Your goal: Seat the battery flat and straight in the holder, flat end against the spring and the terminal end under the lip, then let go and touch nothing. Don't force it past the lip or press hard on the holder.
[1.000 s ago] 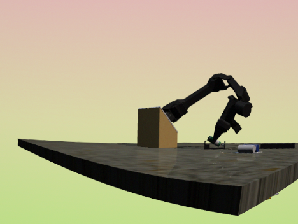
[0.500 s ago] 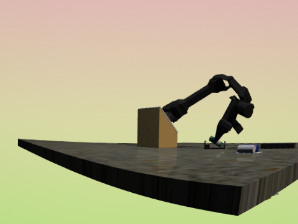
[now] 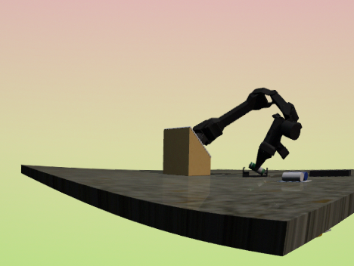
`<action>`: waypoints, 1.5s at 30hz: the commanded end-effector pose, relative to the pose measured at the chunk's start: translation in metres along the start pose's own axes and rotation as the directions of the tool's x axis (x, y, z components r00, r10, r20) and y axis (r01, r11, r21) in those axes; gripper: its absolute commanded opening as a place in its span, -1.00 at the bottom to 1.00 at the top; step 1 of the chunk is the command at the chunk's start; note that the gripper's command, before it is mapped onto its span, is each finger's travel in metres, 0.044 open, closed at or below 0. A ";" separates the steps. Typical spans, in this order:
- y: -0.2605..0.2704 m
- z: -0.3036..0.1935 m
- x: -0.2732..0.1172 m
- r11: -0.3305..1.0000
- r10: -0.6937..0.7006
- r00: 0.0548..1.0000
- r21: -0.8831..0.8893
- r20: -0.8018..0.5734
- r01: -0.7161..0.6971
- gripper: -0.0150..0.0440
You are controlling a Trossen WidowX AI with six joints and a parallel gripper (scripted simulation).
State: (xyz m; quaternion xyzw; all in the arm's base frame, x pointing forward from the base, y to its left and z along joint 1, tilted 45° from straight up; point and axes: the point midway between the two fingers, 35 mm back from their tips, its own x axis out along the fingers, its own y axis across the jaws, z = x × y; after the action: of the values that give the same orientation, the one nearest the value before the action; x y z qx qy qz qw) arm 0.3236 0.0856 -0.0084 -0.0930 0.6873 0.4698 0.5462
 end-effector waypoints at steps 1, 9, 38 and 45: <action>-0.001 0.004 0.000 1.000 -0.009 0.999 -0.001 0.043 0.009 -0.21; -0.003 0.003 0.003 1.000 -0.008 0.996 0.003 0.091 0.008 -0.21; -0.004 -0.001 0.009 1.000 -0.004 0.966 0.006 0.259 0.003 -0.21; -0.003 -0.002 0.009 1.000 -0.003 0.954 0.003 0.299 0.002 -0.21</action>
State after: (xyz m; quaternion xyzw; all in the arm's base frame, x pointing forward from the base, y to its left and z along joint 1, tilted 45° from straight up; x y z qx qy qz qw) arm 0.3162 0.0836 -0.0211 -0.0246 0.6132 0.4752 0.6306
